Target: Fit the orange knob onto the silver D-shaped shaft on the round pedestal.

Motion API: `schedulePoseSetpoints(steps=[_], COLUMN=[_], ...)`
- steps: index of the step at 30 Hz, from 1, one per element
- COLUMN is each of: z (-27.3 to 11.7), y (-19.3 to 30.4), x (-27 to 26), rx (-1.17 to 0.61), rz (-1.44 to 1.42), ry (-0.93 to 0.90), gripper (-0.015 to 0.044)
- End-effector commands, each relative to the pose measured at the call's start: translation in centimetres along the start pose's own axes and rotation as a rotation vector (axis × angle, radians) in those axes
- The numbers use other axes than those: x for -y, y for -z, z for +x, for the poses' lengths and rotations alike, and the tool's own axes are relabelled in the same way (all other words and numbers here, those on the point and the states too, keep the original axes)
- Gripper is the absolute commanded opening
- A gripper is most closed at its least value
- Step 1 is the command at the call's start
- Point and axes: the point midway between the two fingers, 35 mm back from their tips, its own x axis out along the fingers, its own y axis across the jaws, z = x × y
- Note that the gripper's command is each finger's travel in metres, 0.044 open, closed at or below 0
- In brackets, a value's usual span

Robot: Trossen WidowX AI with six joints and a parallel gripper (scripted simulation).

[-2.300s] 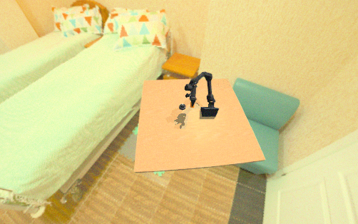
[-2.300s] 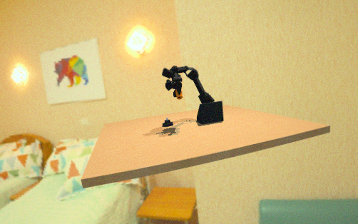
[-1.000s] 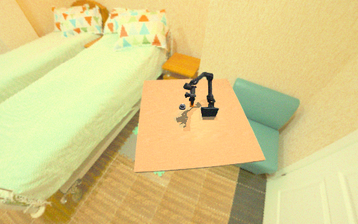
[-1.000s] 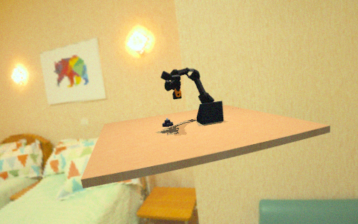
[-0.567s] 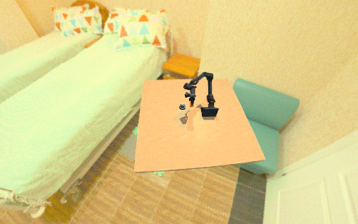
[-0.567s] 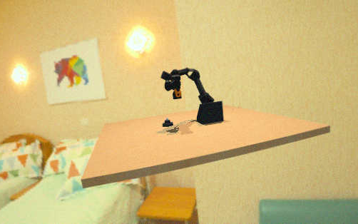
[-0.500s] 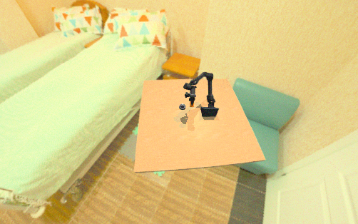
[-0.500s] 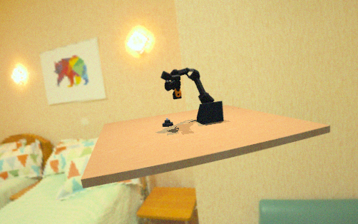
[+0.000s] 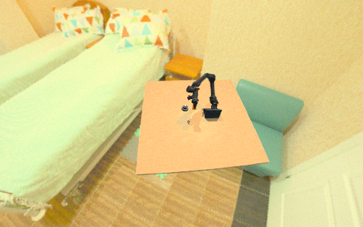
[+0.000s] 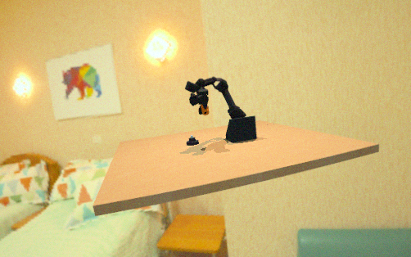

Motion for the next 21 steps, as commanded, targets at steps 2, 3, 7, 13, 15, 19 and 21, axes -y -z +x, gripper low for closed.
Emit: schedulePoseSetpoints(steps=[2,3,7,13,15,19,21], z=[0.7,0.8,1.6,2.6,2.9,3.6,3.9], y=[-0.2,-0.2,-0.2,-0.2,-0.2,-0.1,-0.1], x=[0.1,0.2,0.6,1.2,1.4,1.7,1.9], rx=[0.005,0.006,0.006,0.006,0.006,0.006,0.006], rz=[-0.002,-0.002,-0.002,-0.001,-0.001,0.0,0.001], ry=[0.108,0.134,0.237,0.385,0.426,0.513,0.556], gripper=[0.0,0.0,0.0,0.0,0.0,0.0,0.0])
